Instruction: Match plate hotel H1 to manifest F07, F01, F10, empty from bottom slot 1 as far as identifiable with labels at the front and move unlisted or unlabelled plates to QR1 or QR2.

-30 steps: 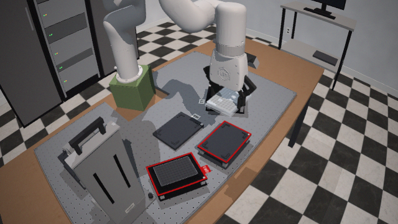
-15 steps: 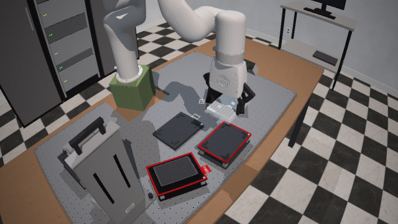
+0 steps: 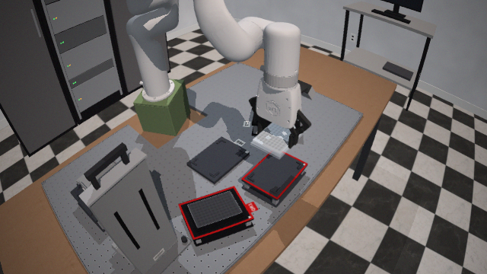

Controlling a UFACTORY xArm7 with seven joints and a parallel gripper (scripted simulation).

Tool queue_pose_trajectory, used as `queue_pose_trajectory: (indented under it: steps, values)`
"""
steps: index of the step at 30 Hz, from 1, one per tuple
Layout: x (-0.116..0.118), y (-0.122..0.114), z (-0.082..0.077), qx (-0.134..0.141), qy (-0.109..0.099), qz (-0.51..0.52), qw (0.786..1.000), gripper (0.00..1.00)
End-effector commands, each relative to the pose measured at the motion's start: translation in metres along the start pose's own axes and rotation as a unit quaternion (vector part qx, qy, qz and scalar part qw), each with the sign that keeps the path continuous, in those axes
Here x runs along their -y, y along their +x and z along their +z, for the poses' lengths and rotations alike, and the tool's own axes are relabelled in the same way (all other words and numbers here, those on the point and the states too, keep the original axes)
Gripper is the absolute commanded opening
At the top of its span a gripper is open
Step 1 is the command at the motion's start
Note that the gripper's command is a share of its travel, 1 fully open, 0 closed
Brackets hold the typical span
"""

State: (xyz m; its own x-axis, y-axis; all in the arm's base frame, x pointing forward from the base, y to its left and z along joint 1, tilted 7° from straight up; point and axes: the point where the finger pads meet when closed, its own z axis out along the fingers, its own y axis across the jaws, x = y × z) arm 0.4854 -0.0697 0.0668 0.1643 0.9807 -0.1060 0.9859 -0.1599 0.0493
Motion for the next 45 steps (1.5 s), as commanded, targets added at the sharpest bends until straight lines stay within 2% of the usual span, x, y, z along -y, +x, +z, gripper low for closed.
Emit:
queue_pose_trajectory:
  steps: [1,33,45]
  values:
    - [-0.002,0.0,0.001,0.0,-0.002,0.0,1.0,0.0]
    - [-0.002,0.0,0.051,0.0,-0.002,0.0,1.0,0.0]
    - [-0.002,0.0,0.062,0.0,-0.002,0.0,1.0,0.0]
